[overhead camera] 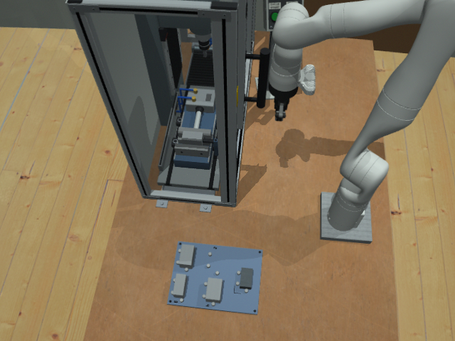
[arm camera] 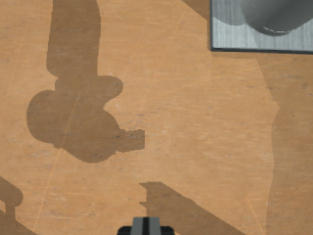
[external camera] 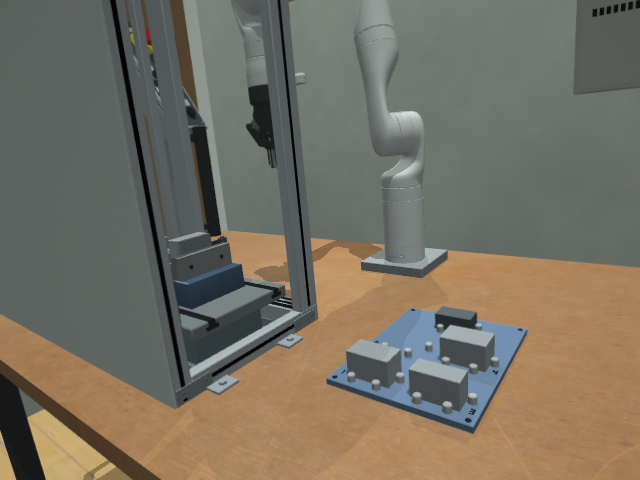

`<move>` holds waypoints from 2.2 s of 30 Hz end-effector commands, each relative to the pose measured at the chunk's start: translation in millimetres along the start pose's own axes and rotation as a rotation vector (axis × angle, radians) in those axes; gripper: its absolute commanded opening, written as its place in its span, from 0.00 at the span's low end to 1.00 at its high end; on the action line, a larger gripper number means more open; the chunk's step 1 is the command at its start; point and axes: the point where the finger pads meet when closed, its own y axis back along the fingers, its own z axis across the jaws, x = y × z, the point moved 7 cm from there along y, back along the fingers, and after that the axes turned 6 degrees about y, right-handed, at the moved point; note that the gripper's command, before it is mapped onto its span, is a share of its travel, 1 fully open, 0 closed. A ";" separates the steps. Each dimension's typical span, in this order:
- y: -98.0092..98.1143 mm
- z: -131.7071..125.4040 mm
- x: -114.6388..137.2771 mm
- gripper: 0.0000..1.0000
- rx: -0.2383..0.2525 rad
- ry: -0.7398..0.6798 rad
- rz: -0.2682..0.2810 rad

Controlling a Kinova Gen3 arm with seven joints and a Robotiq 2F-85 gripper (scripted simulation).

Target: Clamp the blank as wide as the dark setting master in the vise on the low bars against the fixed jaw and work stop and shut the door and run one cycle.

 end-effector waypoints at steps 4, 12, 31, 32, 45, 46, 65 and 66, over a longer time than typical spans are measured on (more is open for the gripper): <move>26.7 -3.3 0.7 0.10 0.136 0.024 -0.001; 43.7 -5.5 1.5 0.10 0.227 0.040 -0.002; 84.0 -12.4 3.2 0.10 0.450 0.079 0.000; 84.0 -12.4 3.2 0.10 0.450 0.079 0.000; 120.8 -20.2 6.2 0.10 0.676 0.119 -0.002; 120.8 -20.2 6.2 0.10 0.676 0.119 -0.002; 154.9 -30.3 9.7 0.10 0.903 0.159 -0.004; 154.9 -30.3 9.7 0.10 0.903 0.159 -0.004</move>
